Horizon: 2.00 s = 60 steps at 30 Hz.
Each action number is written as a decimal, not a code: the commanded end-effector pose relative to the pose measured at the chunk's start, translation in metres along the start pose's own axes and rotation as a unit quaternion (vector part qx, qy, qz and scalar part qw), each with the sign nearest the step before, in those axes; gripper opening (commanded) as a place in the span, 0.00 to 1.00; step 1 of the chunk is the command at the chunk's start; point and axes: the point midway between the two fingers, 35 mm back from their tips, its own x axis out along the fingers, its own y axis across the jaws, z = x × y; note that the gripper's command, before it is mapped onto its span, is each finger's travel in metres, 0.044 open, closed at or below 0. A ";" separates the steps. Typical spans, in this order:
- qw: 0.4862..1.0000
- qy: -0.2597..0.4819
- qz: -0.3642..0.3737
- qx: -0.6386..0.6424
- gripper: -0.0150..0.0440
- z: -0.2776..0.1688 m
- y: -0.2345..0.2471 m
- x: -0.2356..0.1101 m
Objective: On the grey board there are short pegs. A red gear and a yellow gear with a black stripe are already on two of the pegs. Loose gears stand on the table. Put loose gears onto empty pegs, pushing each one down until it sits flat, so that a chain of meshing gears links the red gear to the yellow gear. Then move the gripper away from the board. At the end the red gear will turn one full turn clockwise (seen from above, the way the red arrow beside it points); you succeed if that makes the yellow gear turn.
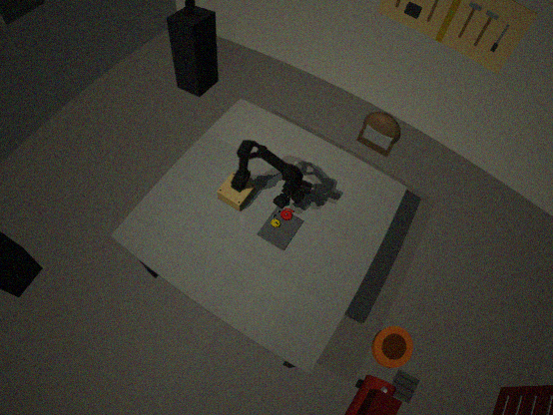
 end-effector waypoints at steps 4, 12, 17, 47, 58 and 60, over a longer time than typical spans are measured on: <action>1.000 -0.005 0.002 -0.002 0.25 -0.004 -0.009 0.007; 1.000 -0.005 0.002 -0.002 0.25 -0.010 -0.018 0.018; 1.000 -0.005 0.002 -0.002 0.25 -0.014 -0.024 0.024; 1.000 -0.004 0.001 -0.002 0.25 -0.022 -0.033 0.034; 1.000 -0.004 0.001 -0.002 0.25 -0.022 -0.033 0.034; 1.000 -0.004 0.001 -0.002 0.25 -0.022 -0.033 0.034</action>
